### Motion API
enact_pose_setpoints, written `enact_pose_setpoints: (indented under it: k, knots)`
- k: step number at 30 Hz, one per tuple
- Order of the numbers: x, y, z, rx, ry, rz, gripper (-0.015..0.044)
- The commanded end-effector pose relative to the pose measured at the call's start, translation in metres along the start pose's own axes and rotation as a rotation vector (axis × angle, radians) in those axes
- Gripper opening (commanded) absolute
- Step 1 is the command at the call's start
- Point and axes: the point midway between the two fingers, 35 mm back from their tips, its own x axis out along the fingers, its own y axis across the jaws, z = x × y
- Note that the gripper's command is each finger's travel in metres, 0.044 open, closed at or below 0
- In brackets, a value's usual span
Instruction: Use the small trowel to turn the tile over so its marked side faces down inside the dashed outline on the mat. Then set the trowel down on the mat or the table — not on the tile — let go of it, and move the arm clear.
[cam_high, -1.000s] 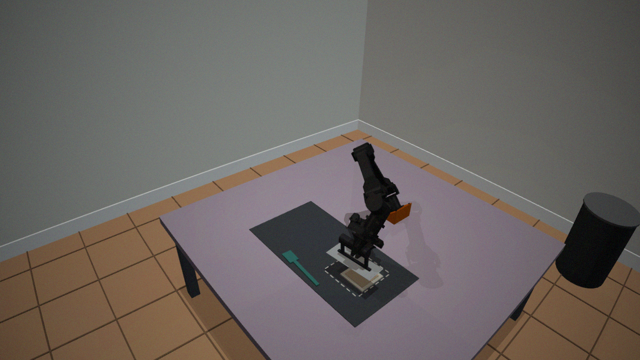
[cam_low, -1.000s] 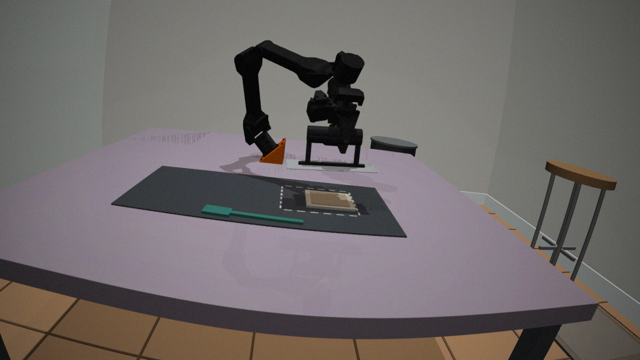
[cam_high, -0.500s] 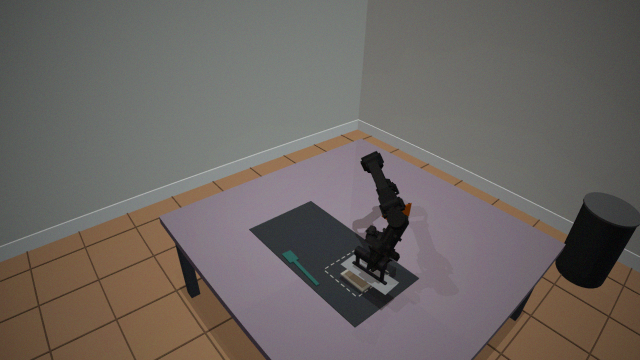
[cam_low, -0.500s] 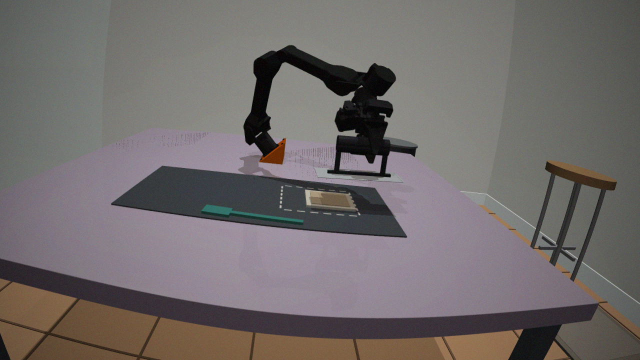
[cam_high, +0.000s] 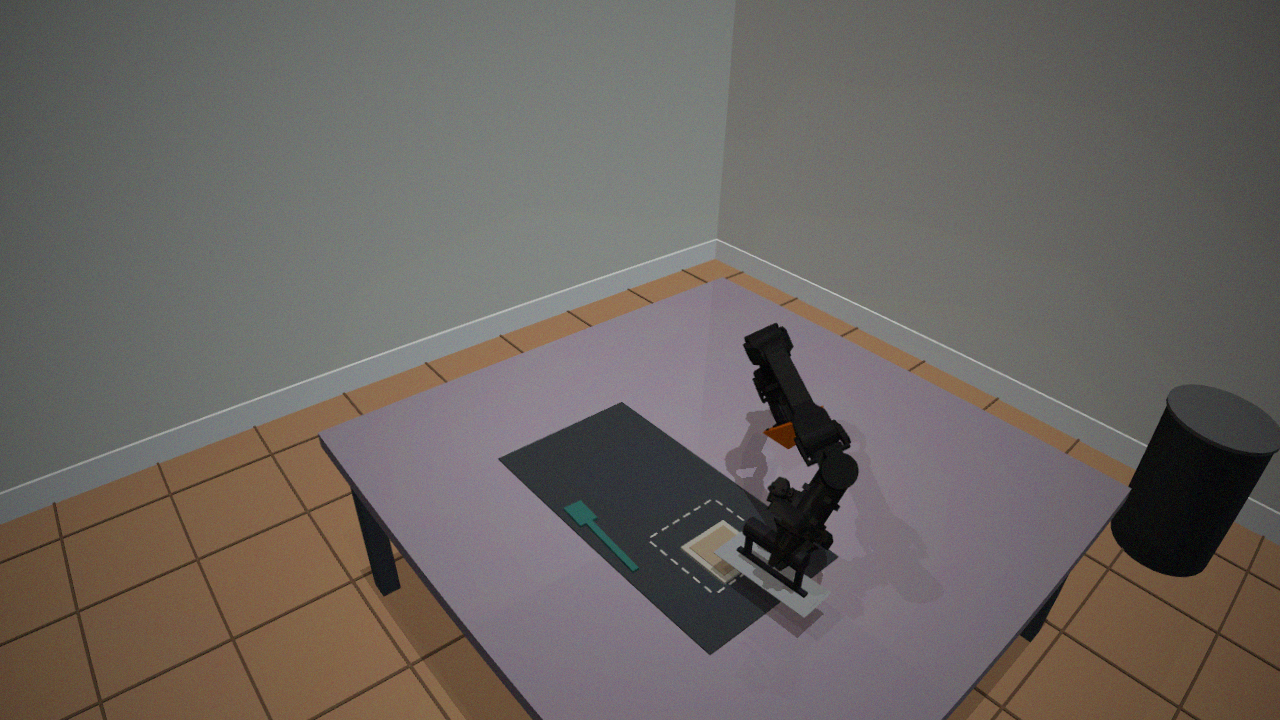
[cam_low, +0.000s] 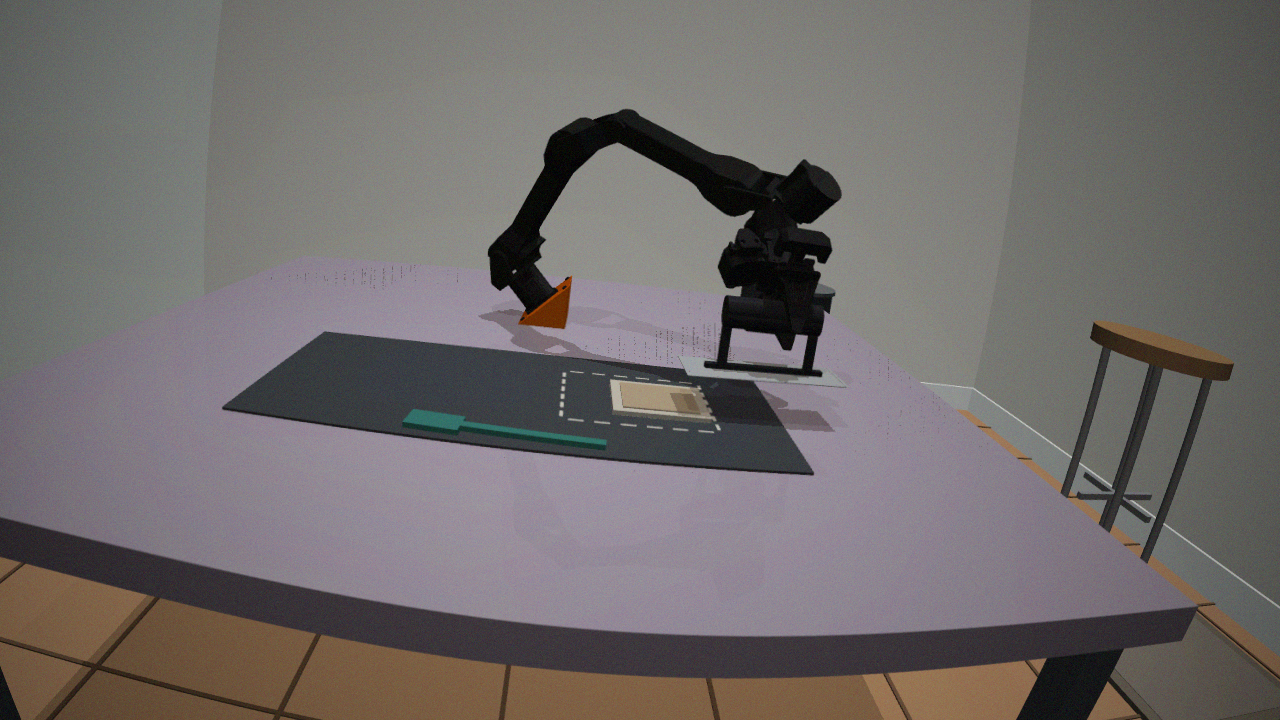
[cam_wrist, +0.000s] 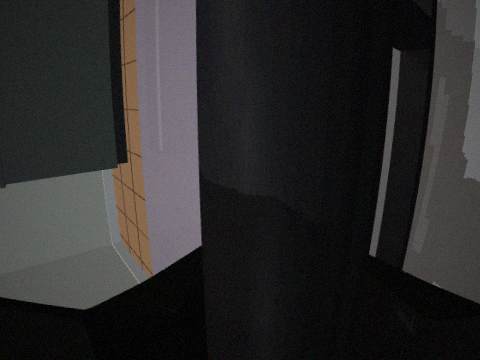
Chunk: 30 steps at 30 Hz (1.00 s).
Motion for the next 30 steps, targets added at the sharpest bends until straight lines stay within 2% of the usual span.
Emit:
enact_pose_setpoints:
  k: [1,8,30]
  knots:
    - [-0.005,-0.006,-0.020,0.011,-0.004,0.024,0.0000]
    - [-0.005,-0.025,-0.044,0.012,-0.014,0.037,0.0000]
    - [0.004,-0.034,-0.046,0.012,-0.014,0.037,0.0000]
